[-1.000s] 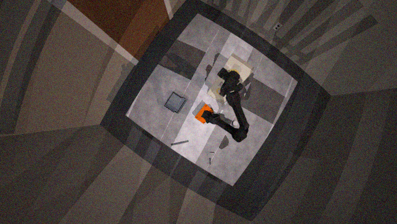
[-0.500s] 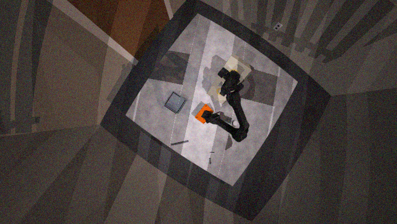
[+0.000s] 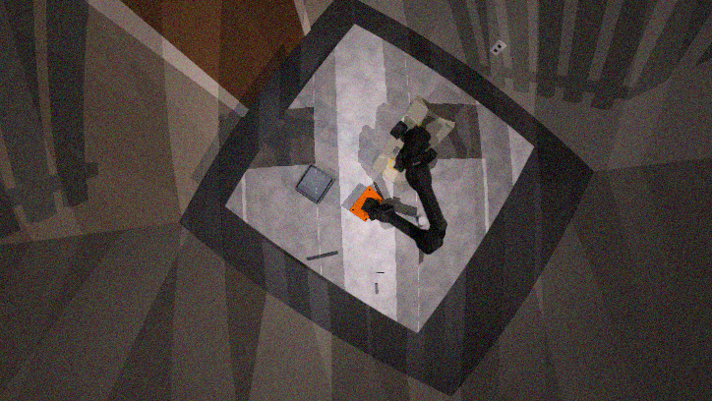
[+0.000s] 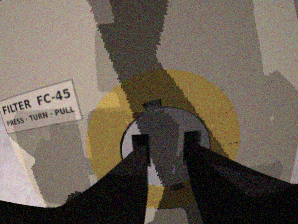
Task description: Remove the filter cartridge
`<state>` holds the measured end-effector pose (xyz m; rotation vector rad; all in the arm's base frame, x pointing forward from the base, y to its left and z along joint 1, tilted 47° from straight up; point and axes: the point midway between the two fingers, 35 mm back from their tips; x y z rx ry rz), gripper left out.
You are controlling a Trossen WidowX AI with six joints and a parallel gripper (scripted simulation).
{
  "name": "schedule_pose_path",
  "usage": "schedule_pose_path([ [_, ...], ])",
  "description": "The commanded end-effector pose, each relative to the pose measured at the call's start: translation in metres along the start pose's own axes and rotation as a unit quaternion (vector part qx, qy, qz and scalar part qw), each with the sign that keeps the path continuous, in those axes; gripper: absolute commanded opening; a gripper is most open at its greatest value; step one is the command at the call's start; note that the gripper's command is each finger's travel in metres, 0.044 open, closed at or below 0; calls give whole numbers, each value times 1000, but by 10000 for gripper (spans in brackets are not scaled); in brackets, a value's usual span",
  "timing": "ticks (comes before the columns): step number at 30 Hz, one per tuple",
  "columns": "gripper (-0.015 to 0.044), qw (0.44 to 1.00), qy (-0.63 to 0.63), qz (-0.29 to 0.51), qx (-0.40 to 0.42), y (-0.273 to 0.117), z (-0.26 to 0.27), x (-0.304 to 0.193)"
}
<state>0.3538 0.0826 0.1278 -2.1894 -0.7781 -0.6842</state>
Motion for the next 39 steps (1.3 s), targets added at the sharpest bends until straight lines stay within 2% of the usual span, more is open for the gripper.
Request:
schedule_pose_path([
  [1, 96, 1000, -2, 1, 3, 0, 1, -1],
  [39, 96, 1000, -2, 1, 2, 7, 1, 0],
])
Point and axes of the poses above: the point midway between the two fingers, 35 mm back from their tips, its own y axis out along the fingers, its own z axis across the jaws, x = y × z, and after that the axes turned 2 degrees about y, right-handed
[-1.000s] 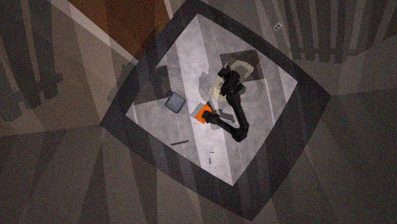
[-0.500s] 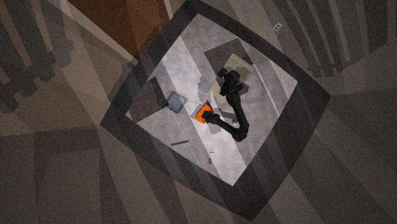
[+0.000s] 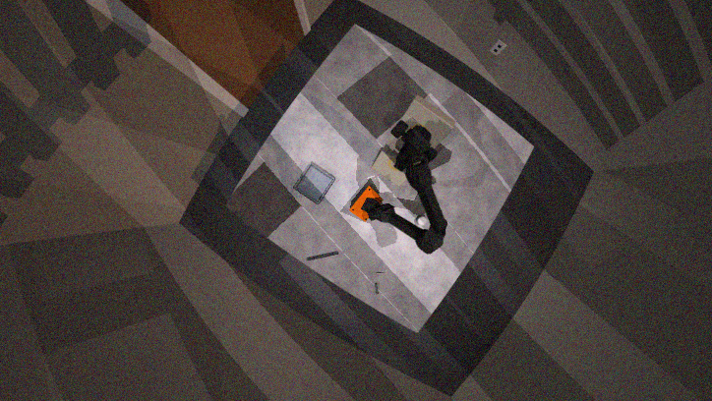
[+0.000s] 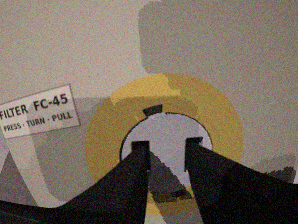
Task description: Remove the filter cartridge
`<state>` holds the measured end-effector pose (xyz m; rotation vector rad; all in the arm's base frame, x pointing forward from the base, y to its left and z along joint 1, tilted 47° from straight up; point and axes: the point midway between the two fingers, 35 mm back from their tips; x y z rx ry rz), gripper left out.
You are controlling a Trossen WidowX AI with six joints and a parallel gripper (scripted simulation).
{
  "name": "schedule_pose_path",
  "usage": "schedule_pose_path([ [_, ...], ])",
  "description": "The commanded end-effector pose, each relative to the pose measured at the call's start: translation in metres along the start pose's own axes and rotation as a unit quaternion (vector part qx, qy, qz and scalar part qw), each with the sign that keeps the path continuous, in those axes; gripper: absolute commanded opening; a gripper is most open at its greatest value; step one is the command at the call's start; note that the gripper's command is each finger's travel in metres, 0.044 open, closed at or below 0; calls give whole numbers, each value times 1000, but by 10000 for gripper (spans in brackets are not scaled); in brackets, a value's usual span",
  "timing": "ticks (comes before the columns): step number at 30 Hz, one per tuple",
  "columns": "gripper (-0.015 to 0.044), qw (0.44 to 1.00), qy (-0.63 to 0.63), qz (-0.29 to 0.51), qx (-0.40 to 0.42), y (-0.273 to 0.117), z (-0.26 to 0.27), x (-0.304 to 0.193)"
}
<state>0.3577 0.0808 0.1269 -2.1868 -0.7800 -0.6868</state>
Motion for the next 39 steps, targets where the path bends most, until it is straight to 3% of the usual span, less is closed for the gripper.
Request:
schedule_pose_path([
  [1, 96, 1000, -3, 2, 2, 4, 1, -2],
  [26, 96, 1000, -3, 2, 2, 12, 1, -2],
  [39, 0, 1000, -1, -3, 0, 8, 1, 0],
])
Point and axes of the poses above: the point midway between the two fingers, 35 mm back from their tips, its own y axis out along the fingers, its own z axis across the jaws, x = y × z, and after that the axes turned 2 degrees about y, right-handed
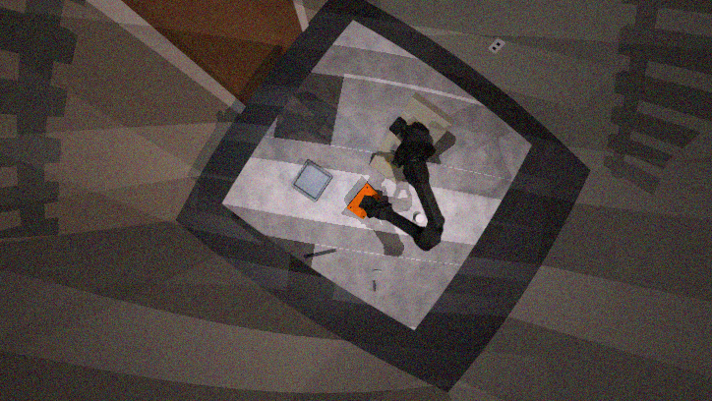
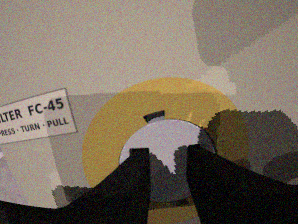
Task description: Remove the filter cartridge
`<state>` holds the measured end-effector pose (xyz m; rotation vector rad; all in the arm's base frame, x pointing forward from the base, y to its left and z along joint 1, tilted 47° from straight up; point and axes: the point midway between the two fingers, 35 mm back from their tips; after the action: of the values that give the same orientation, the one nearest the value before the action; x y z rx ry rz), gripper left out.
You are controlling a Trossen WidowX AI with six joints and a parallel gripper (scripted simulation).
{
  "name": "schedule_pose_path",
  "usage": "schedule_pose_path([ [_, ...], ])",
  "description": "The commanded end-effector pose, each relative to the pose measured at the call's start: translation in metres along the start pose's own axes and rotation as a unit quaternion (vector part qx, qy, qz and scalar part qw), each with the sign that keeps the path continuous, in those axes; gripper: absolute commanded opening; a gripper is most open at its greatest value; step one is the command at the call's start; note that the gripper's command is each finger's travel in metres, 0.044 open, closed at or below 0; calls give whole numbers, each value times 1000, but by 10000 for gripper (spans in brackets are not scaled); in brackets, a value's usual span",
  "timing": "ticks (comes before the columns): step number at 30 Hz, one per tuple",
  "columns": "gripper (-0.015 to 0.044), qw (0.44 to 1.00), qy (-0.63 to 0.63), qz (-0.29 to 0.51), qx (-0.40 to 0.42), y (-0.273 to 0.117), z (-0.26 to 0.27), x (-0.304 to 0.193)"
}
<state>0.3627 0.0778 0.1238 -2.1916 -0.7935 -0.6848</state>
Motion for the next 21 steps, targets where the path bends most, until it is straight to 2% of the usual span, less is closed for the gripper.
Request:
schedule_pose_path([
  [1, 0, 1000, 10, 2, 2, 2, 0, -1],
  [11, 0, 986, 167, 6, 2, 7, 0, -2],
  [21, 0, 942, 335, 7, 1, 9, 0, -2],
])
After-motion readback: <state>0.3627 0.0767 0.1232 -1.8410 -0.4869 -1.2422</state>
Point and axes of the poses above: the point midway between the two fingers, 35 mm back from their tips, its own y axis out along the fingers, its own z axis across the jaws, x = y × z, and after that the axes turned 2 degrees about y, right-handed
